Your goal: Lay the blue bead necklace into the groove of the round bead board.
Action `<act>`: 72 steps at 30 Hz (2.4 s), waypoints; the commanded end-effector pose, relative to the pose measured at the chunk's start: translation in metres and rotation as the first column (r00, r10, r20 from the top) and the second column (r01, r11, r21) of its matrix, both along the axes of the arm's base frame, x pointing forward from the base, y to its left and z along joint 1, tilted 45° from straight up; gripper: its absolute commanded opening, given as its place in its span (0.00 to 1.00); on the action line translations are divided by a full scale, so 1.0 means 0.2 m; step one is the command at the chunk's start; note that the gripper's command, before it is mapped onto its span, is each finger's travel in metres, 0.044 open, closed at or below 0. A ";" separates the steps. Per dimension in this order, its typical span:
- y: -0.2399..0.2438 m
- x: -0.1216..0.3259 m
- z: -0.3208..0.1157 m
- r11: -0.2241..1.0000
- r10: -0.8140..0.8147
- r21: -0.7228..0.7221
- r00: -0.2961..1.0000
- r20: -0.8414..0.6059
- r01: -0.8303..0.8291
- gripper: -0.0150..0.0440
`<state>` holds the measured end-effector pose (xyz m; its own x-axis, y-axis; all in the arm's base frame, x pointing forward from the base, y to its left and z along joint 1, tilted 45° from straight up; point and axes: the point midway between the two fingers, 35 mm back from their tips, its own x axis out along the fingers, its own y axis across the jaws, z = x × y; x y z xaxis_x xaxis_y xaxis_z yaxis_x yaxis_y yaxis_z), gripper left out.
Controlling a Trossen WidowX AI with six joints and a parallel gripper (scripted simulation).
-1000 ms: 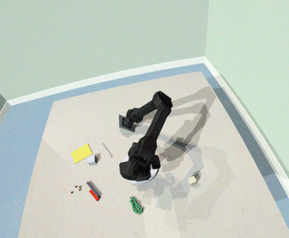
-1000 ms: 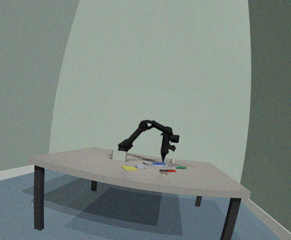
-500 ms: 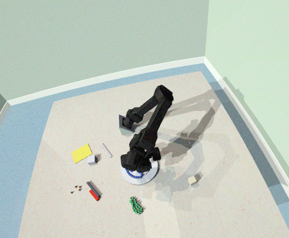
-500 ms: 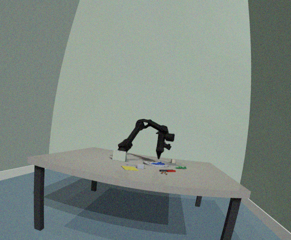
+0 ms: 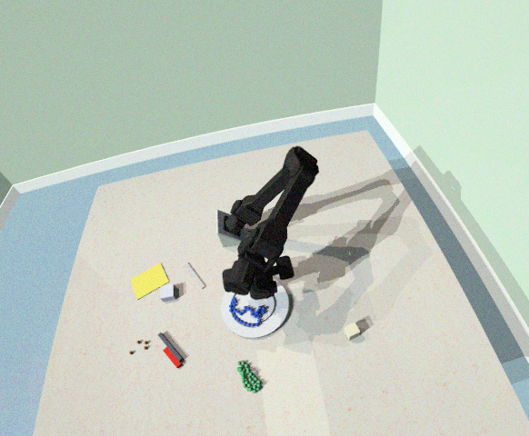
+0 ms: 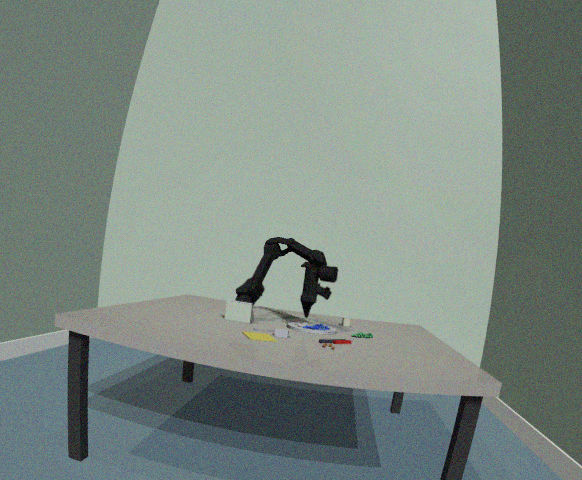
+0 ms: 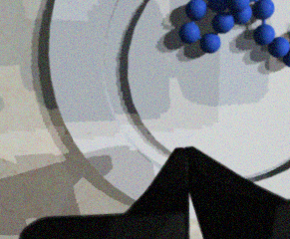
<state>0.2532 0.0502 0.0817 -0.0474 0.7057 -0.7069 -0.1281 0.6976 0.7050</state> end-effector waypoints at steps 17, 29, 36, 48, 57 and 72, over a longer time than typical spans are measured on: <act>0.08 -0.03 -0.09 1.000 0.004 -0.003 1.000 -0.003 -0.004 0.25; 0.07 -0.02 -0.08 1.000 0.007 -0.010 1.000 0.006 -0.007 0.74; 0.02 -0.02 -0.04 1.000 0.005 -0.007 1.000 0.000 -0.005 1.00; 0.00 -0.02 -0.01 1.000 0.001 -0.005 1.000 -0.006 -0.001 0.96; -0.06 0.29 -0.01 0.984 -0.179 -0.039 0.968 -0.175 0.175 0.56; -0.06 0.45 -0.06 0.962 -0.272 -0.062 0.930 -0.248 0.265 0.46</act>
<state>0.3437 0.0395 0.0689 -0.0408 0.6973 -0.7156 0.2451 0.7013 0.6694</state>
